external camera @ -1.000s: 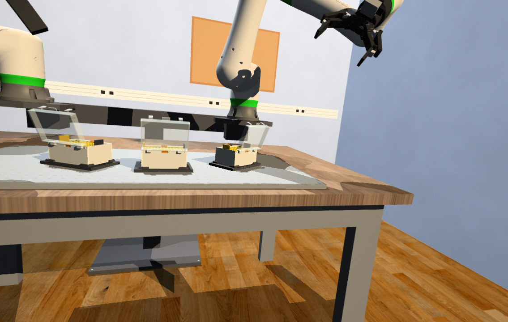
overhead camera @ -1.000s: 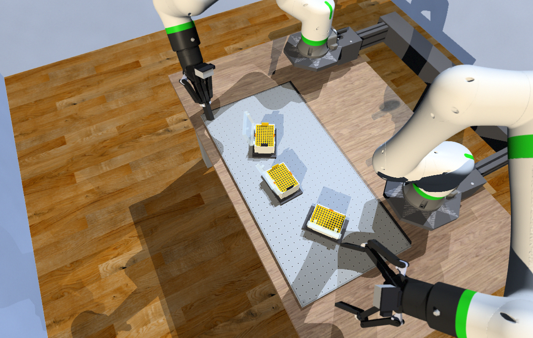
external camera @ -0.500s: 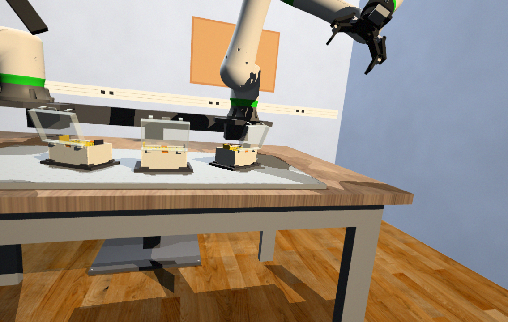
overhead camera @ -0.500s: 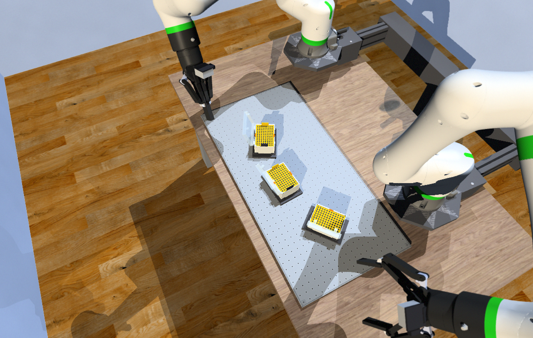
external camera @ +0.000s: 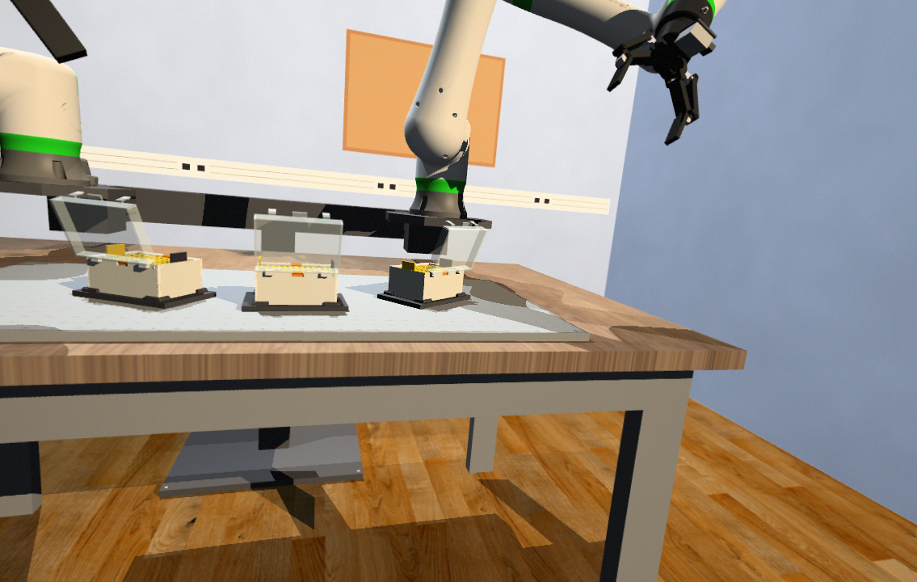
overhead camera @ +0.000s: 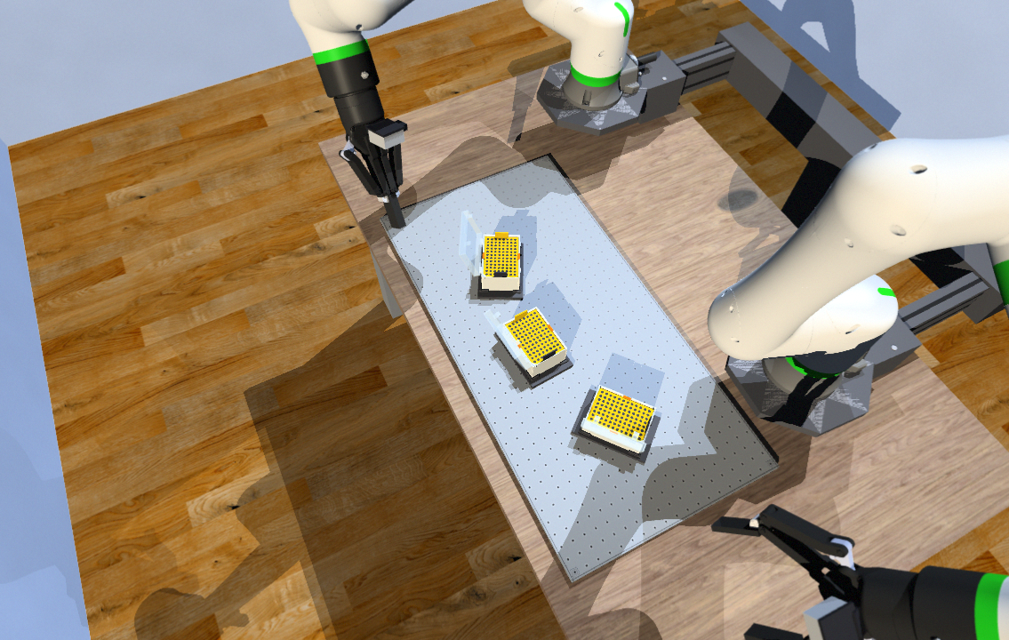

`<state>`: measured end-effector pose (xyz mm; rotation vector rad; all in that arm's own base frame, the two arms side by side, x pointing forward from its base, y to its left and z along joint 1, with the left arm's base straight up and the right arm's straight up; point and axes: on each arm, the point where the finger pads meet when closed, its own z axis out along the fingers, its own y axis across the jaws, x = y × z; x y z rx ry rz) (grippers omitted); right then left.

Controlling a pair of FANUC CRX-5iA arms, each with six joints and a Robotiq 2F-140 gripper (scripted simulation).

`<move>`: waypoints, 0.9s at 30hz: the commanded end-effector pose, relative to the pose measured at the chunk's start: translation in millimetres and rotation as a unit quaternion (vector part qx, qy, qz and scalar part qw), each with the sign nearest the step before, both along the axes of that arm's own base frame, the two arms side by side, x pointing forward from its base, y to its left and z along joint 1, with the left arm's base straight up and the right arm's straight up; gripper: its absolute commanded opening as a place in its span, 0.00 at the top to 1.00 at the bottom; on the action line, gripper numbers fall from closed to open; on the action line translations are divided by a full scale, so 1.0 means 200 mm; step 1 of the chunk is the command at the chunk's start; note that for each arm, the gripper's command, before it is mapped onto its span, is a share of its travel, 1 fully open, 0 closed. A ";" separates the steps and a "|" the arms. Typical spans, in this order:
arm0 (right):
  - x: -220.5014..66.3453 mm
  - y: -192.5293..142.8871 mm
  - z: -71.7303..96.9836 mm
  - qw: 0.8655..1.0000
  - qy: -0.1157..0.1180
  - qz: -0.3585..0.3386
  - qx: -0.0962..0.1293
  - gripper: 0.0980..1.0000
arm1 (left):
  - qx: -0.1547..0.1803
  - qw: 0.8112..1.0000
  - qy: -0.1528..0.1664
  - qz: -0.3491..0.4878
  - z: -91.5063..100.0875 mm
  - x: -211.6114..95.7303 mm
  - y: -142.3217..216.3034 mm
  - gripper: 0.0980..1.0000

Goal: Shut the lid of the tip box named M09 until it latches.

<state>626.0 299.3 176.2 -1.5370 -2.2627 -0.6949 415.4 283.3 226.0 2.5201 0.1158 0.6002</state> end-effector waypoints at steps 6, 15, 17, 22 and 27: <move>0.00 0.00 0.01 1.000 -0.001 0.000 0.000 1.00 | 0.005 0.998 0.036 0.050 -0.01 -0.13 0.15 0.00; 0.00 0.00 0.01 1.000 -0.001 0.000 0.000 1.00 | 0.010 0.990 0.081 0.114 -0.02 -0.26 0.27 0.00; 0.00 0.00 0.01 1.000 -0.001 0.000 0.000 1.00 | 0.010 0.990 0.081 0.114 -0.02 -0.29 0.31 0.00; 0.00 0.00 0.01 1.000 -0.001 0.000 0.000 1.00 | 0.012 0.984 0.103 0.147 -0.03 -0.39 0.39 0.00; 0.00 0.00 0.01 1.000 -0.001 0.000 0.000 1.00 | 0.013 0.976 0.124 0.181 -0.03 -0.45 0.43 0.00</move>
